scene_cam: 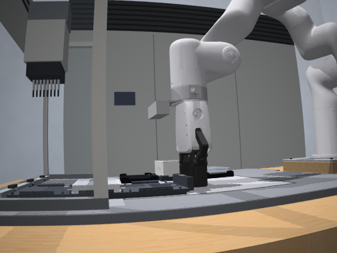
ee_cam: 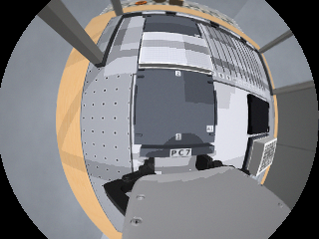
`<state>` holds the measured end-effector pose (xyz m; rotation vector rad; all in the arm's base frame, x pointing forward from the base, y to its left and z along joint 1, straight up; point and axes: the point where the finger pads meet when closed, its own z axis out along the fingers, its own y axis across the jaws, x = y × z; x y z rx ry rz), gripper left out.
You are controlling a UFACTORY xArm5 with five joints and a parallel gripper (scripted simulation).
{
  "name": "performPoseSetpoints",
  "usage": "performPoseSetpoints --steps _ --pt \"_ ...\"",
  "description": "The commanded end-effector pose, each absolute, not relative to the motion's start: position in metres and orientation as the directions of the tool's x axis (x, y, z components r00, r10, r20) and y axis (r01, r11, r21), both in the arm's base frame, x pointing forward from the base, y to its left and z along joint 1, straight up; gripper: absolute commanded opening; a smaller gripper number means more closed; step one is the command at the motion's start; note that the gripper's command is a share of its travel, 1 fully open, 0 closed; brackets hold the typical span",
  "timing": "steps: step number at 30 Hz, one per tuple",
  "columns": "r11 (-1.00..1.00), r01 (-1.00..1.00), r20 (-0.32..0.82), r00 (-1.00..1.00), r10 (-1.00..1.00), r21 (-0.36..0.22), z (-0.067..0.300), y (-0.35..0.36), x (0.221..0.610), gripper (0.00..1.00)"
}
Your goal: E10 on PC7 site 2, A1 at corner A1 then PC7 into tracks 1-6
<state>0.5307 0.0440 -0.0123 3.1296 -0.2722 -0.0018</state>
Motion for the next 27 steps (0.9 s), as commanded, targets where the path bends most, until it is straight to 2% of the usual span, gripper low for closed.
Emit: performPoseSetpoints --steps 1,27 --pt "-0.985 -0.173 0.004 0.985 -0.173 -0.001 -0.0104 0.0439 0.5339 0.81" --pt "-0.985 -0.173 0.004 0.985 -0.173 -0.001 -0.0104 0.0426 0.5411 0.81"
